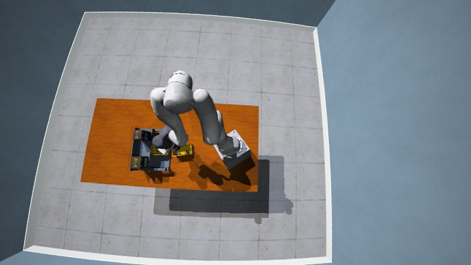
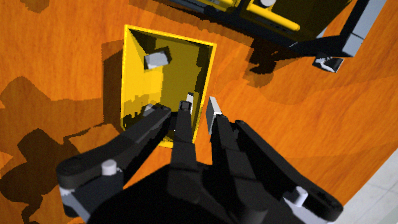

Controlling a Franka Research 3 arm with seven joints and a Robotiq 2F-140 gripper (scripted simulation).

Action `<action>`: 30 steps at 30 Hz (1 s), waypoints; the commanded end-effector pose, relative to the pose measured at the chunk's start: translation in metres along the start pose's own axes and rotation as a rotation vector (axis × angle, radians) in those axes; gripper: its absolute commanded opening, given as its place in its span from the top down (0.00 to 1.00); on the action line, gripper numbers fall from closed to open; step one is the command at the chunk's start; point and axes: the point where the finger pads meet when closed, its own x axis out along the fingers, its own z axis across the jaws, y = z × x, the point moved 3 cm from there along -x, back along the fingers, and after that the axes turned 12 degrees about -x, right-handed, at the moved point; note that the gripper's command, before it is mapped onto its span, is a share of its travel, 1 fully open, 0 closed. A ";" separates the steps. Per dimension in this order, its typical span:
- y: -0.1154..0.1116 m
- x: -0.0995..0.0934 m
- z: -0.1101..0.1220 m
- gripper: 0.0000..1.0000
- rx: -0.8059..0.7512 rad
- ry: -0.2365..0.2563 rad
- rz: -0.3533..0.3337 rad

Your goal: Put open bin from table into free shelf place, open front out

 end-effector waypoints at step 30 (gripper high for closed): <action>0.001 0.000 0.000 1.00 0.003 0.001 0.002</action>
